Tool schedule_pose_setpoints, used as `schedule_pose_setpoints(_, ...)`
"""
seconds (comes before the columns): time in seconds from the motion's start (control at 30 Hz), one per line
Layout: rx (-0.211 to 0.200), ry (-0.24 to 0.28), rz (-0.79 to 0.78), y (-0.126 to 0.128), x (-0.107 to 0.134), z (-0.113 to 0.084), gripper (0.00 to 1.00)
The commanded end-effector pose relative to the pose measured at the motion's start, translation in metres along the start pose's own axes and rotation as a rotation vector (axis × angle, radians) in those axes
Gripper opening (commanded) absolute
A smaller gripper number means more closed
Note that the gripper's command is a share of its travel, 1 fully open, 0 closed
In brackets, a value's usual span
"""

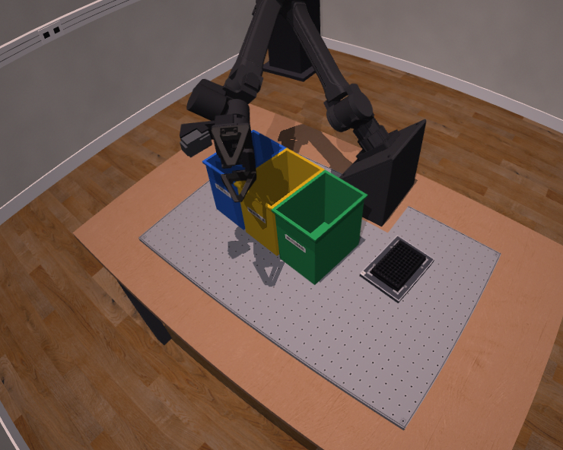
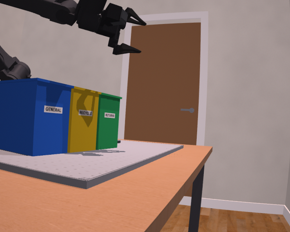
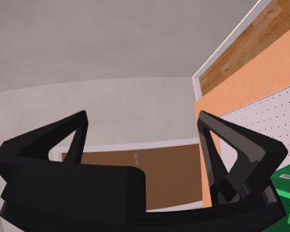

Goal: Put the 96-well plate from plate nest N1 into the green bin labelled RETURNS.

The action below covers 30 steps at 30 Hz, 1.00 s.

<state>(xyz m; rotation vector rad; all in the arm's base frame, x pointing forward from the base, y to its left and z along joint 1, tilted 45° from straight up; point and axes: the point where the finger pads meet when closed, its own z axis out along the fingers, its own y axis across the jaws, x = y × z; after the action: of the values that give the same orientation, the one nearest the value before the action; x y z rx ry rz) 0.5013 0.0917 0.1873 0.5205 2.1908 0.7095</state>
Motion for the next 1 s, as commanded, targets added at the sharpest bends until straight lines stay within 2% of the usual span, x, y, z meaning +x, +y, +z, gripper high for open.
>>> schedule_pose_setpoints(0.0, 0.021, 0.039, 0.021, 0.021, -0.005, 0.008, 1.00)
schedule_pose_setpoints(0.03, 0.039, 0.058, 0.028, 0.020, -0.001, 0.011, 1.00)
schedule_pose_setpoints(0.1, 0.041, 0.060, 0.029, 0.017, 0.009, 0.016, 1.00)
schedule_pose_setpoints(0.13, 0.053, 0.073, 0.032, 0.001, 0.030, 0.020, 1.00)
schedule_pose_setpoints(0.23, 0.053, 0.073, 0.032, -0.001, 0.038, 0.026, 1.00)
schedule_pose_setpoints(0.27, 0.082, 0.101, 0.039, 0.002, 0.038, 0.027, 1.00)
schedule_pose_setpoints(0.3, 0.087, 0.103, 0.039, 0.013, 0.029, 0.030, 1.00)
schedule_pose_setpoints(0.37, 0.130, 0.143, 0.048, 0.011, 0.038, 0.034, 1.00)
schedule_pose_setpoints(0.47, 0.129, 0.143, 0.048, 0.010, 0.043, 0.036, 1.00)
schedule_pose_setpoints(0.5, 0.147, 0.161, 0.052, -0.009, 0.066, 0.038, 1.00)
schedule_pose_setpoints(0.53, 0.155, 0.164, 0.050, 0.008, 0.052, 0.041, 1.00)
schedule_pose_setpoints(0.63, 0.226, 0.221, 0.056, 0.005, 0.066, 0.046, 1.00)
schedule_pose_setpoints(0.67, 0.226, 0.221, 0.056, 0.003, 0.071, 0.048, 1.00)
schedule_pose_setpoints(0.7, 0.257, 0.252, 0.061, -0.017, 0.095, 0.047, 1.00)
schedule_pose_setpoints(0.73, 0.241, 0.236, 0.059, -0.017, 0.097, 0.050, 1.00)
schedule_pose_setpoints(0.8, 0.241, 0.236, 0.059, -0.019, 0.107, 0.053, 1.00)
schedule_pose_setpoints(0.83, 0.289, 0.275, 0.060, -0.025, 0.116, 0.052, 1.00)
schedule_pose_setpoints(0.87, 0.279, 0.259, 0.055, -0.004, 0.099, 0.058, 1.00)
schedule_pose_setpoints(0.93, 0.326, 0.292, 0.053, -0.006, 0.109, 0.061, 1.00)
schedule_pose_setpoints(0.97, 0.326, 0.292, 0.053, -0.008, 0.113, 0.062, 1.00)
